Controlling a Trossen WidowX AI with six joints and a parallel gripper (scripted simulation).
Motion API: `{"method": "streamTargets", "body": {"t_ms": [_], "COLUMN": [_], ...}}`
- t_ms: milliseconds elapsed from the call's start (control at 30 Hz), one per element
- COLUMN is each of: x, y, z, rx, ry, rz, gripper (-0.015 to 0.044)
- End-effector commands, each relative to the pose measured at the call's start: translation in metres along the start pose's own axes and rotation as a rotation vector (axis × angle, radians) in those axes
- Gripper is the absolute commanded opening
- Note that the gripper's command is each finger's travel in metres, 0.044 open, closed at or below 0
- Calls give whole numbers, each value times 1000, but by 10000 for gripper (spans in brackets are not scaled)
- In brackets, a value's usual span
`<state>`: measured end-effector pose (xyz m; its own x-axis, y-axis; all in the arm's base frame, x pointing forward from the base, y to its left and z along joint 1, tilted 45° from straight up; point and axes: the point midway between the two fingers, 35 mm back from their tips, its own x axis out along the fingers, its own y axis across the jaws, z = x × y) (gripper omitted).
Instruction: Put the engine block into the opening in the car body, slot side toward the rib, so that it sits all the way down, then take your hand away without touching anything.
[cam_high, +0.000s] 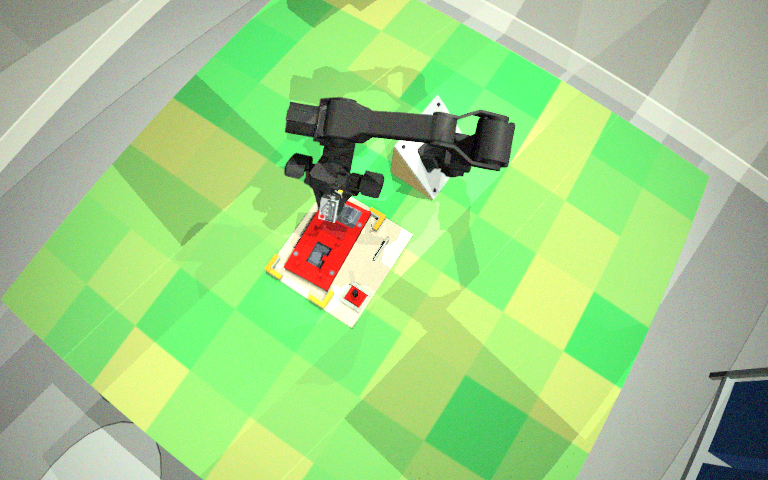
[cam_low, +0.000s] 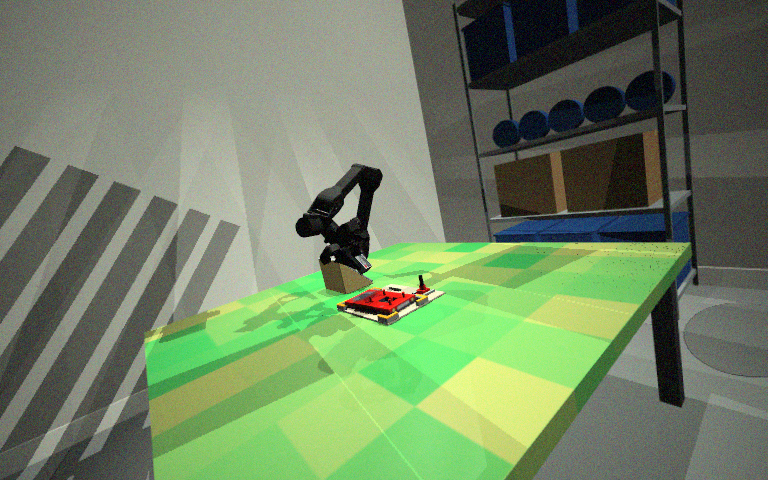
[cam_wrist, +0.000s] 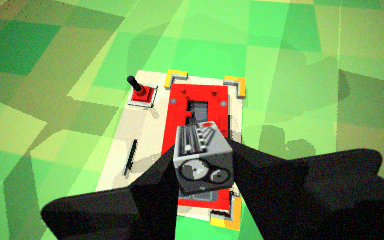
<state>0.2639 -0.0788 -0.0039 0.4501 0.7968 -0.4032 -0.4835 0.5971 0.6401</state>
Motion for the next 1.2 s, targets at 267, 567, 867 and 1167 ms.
{"method": "streamTargets", "body": {"t_ms": [267,567,867,1167], "x": [15,31,45,61], "y": [0,0,0,1], "z": [-14,-26,-37,-49], "rx": [-1,0,0,0], "ry": [-67,-68,-68,-69], "rz": [1,1,2,3], "gripper": [0,0,0,0]}}
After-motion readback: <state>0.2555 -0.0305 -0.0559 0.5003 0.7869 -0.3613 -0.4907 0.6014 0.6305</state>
